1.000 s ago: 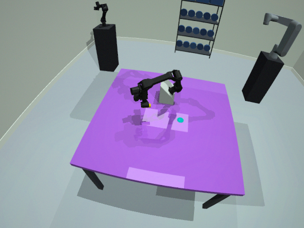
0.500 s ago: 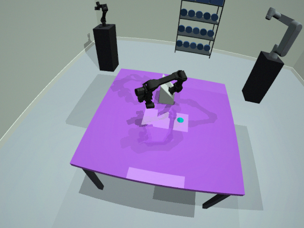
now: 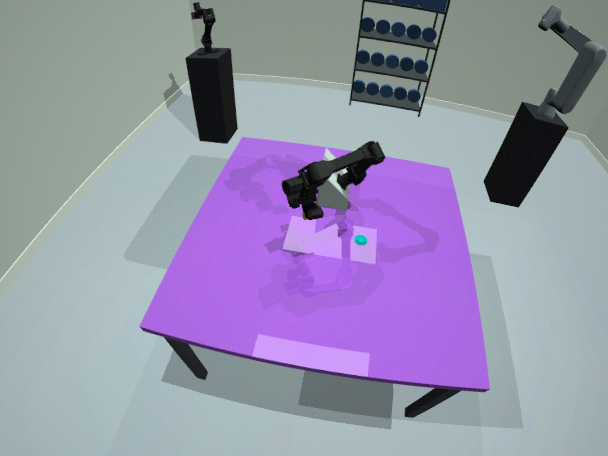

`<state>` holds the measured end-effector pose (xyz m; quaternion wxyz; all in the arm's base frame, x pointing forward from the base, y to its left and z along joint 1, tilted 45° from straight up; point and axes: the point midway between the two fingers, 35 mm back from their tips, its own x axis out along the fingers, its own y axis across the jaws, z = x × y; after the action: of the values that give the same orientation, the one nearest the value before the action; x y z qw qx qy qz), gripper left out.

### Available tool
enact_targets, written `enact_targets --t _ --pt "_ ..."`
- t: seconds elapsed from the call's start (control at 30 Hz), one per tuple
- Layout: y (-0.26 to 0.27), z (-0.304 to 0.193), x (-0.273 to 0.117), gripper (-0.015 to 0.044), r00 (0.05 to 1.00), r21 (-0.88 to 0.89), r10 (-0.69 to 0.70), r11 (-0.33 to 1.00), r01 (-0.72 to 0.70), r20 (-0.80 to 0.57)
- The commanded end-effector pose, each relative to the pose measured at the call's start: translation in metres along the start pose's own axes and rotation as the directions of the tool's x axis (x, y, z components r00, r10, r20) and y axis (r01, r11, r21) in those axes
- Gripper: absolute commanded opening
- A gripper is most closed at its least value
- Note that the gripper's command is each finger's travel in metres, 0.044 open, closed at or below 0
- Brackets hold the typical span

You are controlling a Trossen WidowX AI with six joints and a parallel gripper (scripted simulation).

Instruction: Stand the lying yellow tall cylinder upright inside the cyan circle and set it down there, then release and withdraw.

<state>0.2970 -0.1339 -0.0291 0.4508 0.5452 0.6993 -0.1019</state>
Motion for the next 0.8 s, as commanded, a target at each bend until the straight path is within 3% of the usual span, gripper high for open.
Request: enact_targets --t 0.0,0.77 --pt "0.009 -0.013 -0.003 0.0105 1.000 -0.036 0.005 0.999 -0.005 -0.002" --pt "0.050 -0.074 -0.011 0.0105 1.000 -0.212 0.006 0.977 -0.006 0.001"
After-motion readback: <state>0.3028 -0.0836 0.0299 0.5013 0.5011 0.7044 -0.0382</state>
